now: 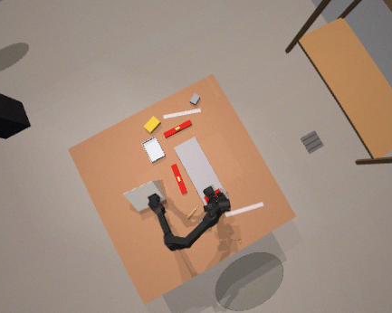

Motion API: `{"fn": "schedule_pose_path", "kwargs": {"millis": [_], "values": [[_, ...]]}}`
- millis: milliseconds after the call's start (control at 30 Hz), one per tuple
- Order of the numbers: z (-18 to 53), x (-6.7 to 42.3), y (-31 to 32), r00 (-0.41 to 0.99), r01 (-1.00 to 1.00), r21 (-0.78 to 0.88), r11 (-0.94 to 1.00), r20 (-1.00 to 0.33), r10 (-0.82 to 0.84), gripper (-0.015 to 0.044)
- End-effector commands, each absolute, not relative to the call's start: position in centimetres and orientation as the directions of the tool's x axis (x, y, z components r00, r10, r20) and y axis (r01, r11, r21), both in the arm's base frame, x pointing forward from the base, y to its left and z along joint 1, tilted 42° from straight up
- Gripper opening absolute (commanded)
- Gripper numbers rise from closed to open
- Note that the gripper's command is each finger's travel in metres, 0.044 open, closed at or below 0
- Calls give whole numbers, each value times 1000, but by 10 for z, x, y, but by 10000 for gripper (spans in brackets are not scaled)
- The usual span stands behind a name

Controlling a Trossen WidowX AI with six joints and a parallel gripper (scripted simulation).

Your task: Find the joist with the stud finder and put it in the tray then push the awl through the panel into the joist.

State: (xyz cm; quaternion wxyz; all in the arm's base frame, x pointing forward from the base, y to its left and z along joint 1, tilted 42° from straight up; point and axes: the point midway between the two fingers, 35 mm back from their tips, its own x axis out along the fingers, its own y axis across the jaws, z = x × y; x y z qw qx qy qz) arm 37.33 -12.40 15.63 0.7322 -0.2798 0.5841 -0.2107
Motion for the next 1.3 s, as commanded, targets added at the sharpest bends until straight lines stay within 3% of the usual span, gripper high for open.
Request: {"fn": "schedule_pose_path", "kwargs": {"millis": [0, 400, 833, 1267], "values": [[175, 376, -110, 240, -11, -660, 752, -731, -638, 0], [197, 376, -81, 245, -35, -656, 754, -737, -630, 0], [127, 399, 18, 266, -336, -566, 753, -824, -501, 0], [52, 383, 122, 225, -616, -443, 651, -891, -394, 0]]}}
